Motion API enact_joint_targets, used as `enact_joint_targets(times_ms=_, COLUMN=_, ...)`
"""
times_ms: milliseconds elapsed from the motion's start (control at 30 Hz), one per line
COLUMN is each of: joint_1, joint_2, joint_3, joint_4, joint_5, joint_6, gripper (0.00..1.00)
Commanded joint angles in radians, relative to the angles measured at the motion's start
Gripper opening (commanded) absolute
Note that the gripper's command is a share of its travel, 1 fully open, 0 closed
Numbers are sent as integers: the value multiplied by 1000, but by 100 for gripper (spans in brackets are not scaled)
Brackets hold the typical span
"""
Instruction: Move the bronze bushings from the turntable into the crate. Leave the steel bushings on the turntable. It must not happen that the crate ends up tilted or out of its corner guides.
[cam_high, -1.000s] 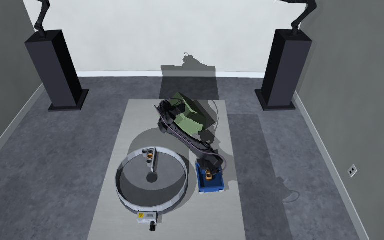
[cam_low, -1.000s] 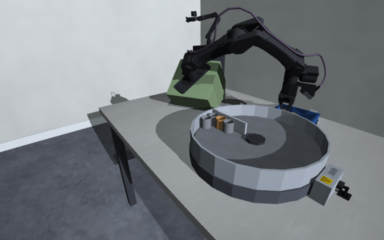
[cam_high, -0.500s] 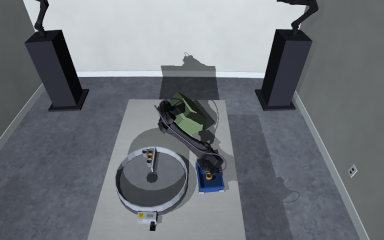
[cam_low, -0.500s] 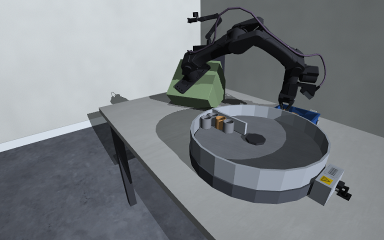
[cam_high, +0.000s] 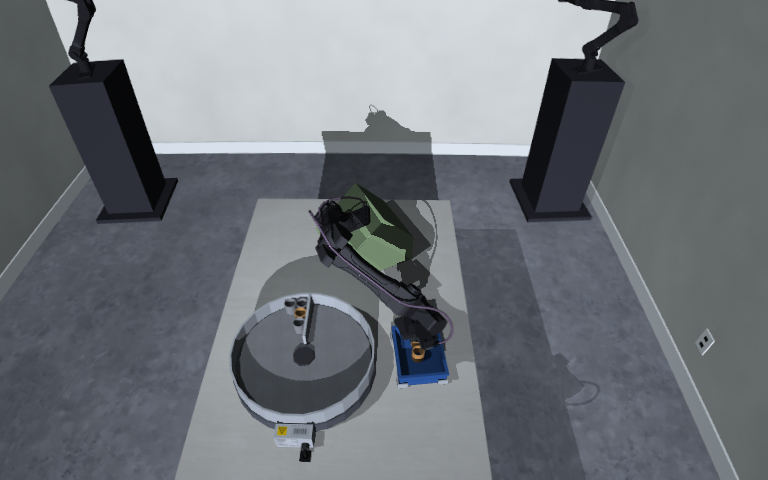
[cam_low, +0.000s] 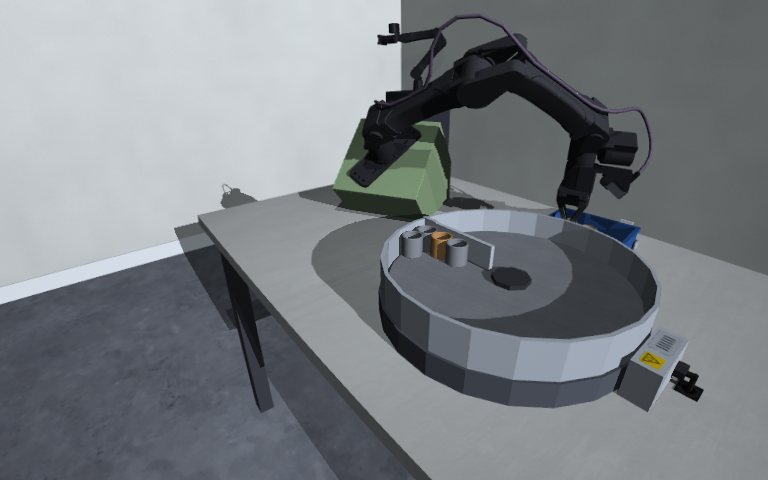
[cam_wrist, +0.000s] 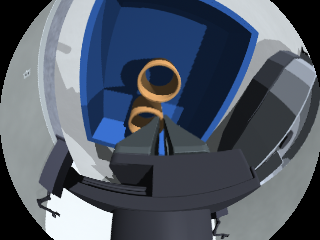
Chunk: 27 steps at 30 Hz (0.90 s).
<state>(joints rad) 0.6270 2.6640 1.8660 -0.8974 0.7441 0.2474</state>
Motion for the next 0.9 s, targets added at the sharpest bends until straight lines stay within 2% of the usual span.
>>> enact_joint_targets(times_ms=0, joint_1=40, joint_2=-14, joint_3=38, joint_4=-14, joint_5=2, joint_6=-4, gripper=0)
enact_joint_targets(times_ms=133, joint_1=40, joint_2=-36, joint_3=28, joint_4=5, joint_5=1, joint_6=-1, gripper=0)
enact_joint_targets(times_ms=867, joint_1=41, joint_2=-38, joint_3=25, joint_4=16, joint_5=1, joint_6=-1, gripper=0)
